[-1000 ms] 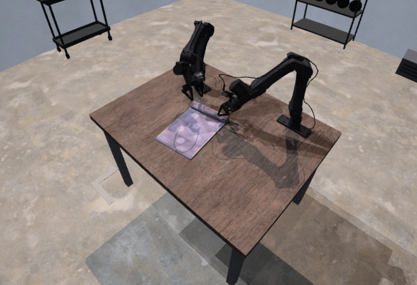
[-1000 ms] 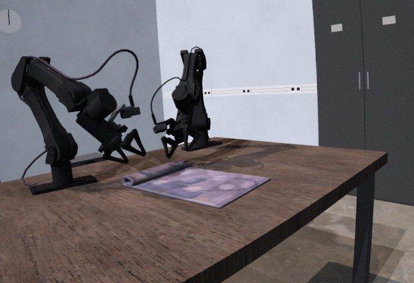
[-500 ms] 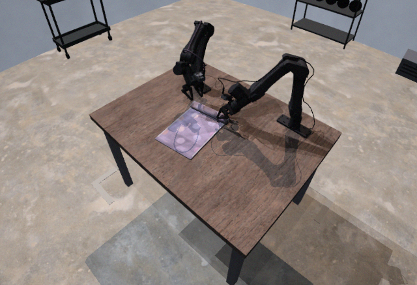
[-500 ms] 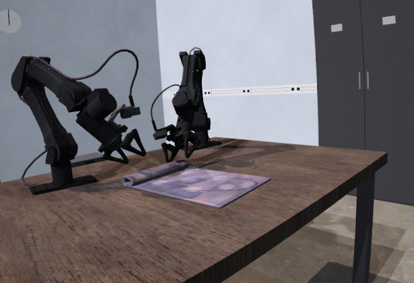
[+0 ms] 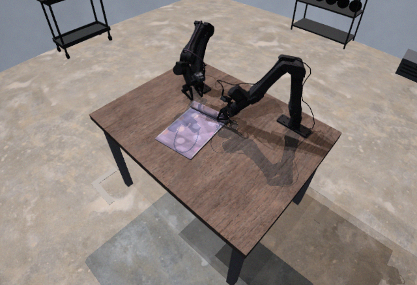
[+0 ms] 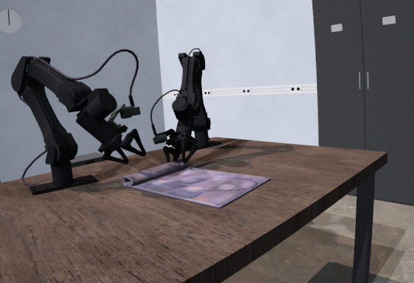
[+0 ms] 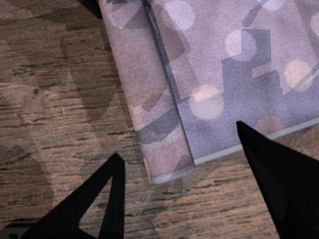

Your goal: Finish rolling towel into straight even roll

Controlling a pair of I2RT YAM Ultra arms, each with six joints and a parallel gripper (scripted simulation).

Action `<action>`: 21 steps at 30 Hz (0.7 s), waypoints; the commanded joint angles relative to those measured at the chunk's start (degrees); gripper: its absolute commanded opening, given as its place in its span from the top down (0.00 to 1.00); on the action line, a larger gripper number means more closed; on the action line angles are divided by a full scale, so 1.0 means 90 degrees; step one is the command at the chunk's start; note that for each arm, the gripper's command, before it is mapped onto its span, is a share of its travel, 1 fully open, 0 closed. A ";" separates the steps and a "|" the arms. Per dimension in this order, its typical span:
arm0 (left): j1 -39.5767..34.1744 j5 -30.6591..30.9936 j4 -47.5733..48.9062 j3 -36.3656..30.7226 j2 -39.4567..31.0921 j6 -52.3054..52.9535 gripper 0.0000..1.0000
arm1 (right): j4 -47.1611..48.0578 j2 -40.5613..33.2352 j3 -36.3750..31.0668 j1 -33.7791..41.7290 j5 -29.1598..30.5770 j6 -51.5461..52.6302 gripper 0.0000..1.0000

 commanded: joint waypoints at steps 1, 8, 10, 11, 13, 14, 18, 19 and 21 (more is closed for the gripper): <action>-0.0074 0.0034 0.0240 -0.0098 0.0045 0.0008 0.32 | 0.0091 0.0053 -0.0025 0.0067 -0.0062 -0.0050 0.02; -0.0074 0.0034 0.0339 -0.0128 0.0112 0.0008 0.62 | 0.0091 0.0053 -0.0025 0.0067 -0.0062 -0.0050 0.02; -0.0074 0.0033 0.0341 -0.0129 0.0113 0.0007 0.67 | 0.0091 0.0053 -0.0025 0.0067 -0.0062 -0.0050 0.02; -0.0074 0.0033 0.0342 -0.0129 0.0114 0.0007 0.68 | 0.0091 0.0053 -0.0025 0.0067 -0.0062 -0.0050 0.02; -0.0074 0.0033 0.0342 -0.0129 0.0114 0.0007 0.68 | 0.0091 0.0053 -0.0025 0.0067 -0.0062 -0.0050 0.02; -0.0074 0.0034 0.0343 -0.0129 0.0114 0.0007 0.69 | 0.0091 0.0053 -0.0025 0.0067 -0.0062 -0.0050 0.02; -0.0074 0.0034 0.0344 -0.0129 0.0114 0.0007 0.73 | 0.0091 0.0053 -0.0025 0.0067 -0.0062 -0.0050 0.02; -0.0074 0.0034 0.0344 -0.0130 0.0114 0.0007 0.74 | 0.0091 0.0053 -0.0025 0.0067 -0.0062 -0.0050 0.02; -0.0074 0.0034 0.0344 -0.0130 0.0114 0.0007 0.77 | 0.0091 0.0053 -0.0025 0.0067 -0.0062 -0.0050 0.02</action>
